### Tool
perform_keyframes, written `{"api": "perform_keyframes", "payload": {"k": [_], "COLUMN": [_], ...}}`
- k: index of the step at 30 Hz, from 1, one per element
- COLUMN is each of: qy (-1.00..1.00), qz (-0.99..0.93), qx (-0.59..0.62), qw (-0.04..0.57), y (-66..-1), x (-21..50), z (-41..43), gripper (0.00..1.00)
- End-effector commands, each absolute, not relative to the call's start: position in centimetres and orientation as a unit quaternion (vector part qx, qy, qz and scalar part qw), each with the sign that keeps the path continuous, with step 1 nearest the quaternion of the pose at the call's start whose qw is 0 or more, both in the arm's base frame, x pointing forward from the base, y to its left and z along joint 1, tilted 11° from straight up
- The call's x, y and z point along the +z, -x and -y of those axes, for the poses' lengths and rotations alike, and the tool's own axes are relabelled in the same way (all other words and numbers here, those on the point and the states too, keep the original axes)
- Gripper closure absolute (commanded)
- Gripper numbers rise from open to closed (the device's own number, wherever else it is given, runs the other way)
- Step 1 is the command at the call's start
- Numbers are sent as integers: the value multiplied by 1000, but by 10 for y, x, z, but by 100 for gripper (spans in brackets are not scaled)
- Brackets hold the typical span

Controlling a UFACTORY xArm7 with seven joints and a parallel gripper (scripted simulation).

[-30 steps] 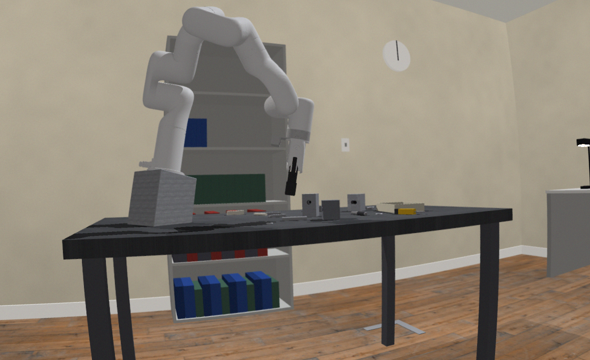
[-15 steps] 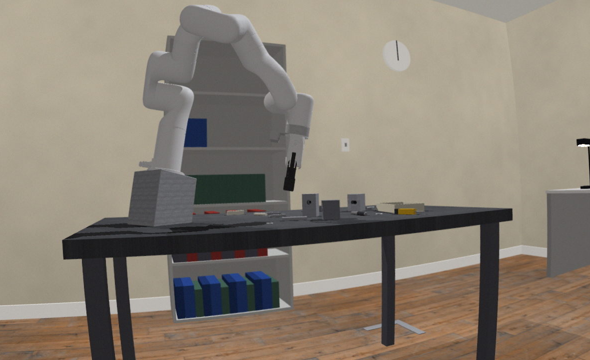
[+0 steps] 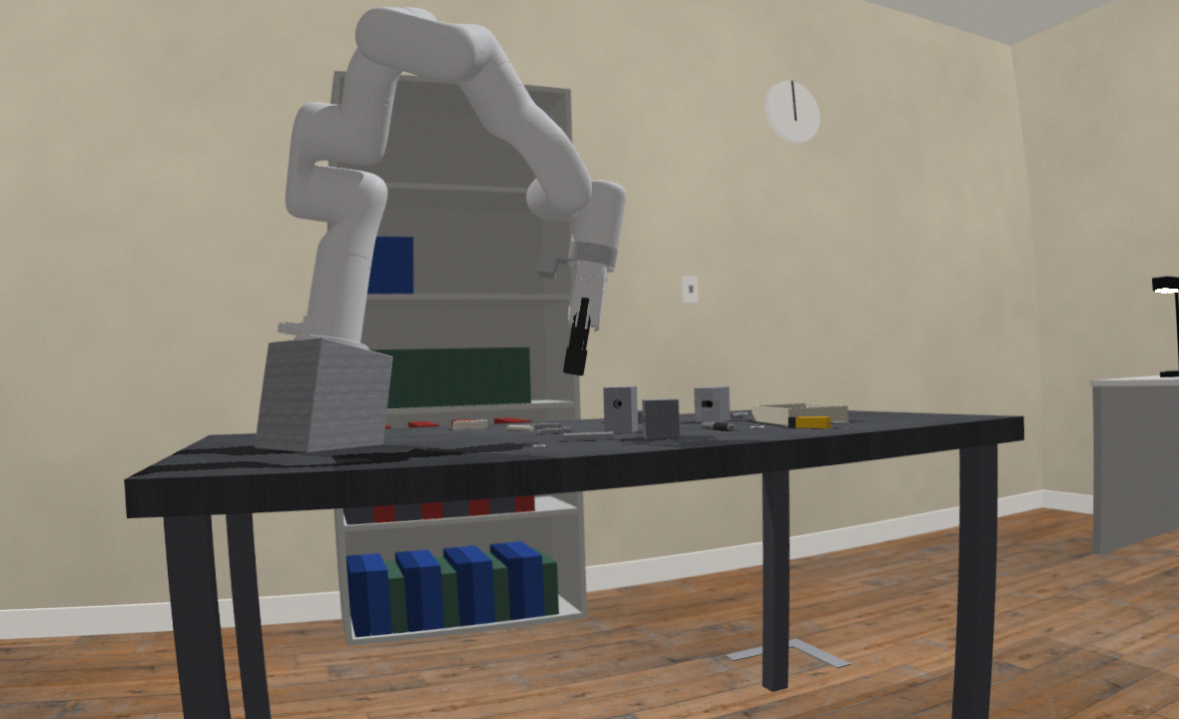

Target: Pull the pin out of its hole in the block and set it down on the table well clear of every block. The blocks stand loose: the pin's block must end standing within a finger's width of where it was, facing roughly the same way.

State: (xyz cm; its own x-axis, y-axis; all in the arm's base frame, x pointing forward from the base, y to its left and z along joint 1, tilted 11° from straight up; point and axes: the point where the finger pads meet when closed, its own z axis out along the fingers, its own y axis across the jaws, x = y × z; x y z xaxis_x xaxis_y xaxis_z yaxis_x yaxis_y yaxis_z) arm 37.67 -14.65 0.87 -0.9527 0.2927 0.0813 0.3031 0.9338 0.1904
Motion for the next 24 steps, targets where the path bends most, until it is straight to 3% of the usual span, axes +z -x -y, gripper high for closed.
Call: {"api": "perform_keyframes", "payload": {"k": [1,24], "qy": [151,149], "qz": [983,983], "qx": [-100,-102], "qw": [22,13], "y": [-379,-384], "x": [12,26], "z": [147,147], "gripper": [65,65]}}
